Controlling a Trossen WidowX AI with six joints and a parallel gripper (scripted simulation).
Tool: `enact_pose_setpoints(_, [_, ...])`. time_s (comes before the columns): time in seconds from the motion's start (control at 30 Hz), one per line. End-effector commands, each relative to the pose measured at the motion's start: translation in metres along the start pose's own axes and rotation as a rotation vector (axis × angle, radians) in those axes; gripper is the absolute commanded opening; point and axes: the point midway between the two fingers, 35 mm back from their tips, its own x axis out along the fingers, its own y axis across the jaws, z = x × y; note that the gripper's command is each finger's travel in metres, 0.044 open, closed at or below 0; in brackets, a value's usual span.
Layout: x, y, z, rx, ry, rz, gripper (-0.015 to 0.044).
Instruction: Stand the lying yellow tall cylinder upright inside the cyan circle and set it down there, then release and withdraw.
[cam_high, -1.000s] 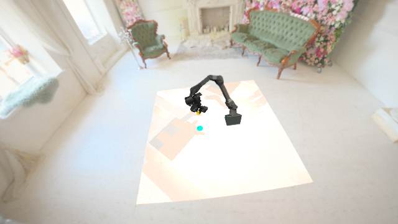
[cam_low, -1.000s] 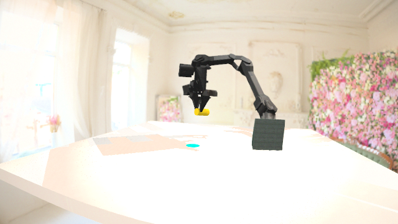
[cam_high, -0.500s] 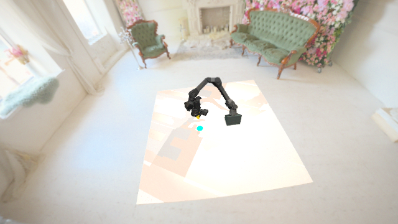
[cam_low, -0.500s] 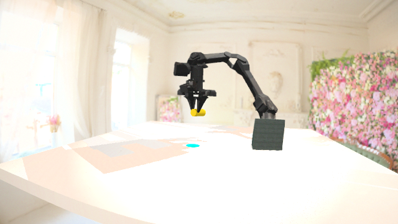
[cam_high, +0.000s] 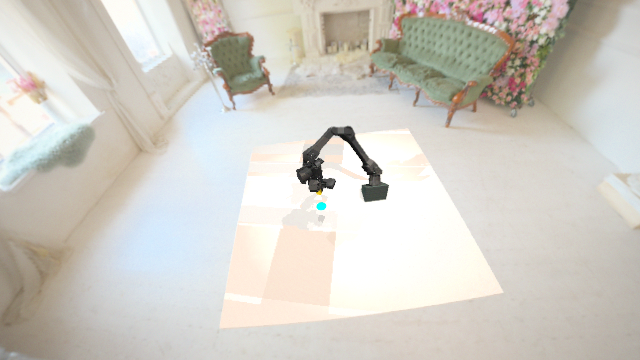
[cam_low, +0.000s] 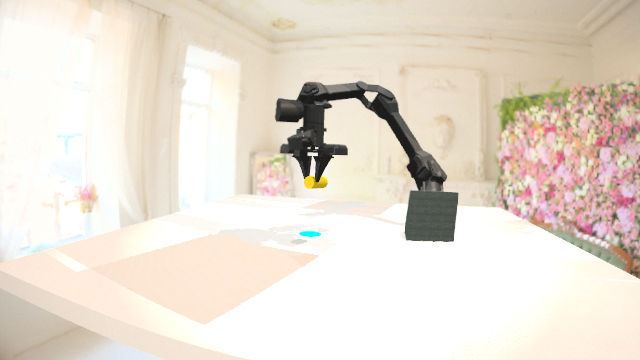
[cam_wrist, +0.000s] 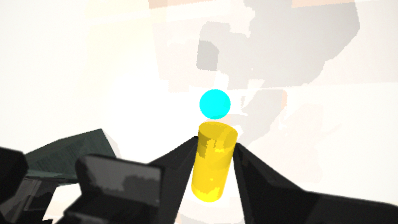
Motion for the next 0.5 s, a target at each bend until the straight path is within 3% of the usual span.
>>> enact_pose_setpoints(0.0, [0.0024,0.0011,0.0001,-0.001,-0.016,0.019,0.0105])
enact_pose_setpoints(0.47, [0.0121,0.0053,-0.0002,0.005,-0.094,0.094,0.0105])
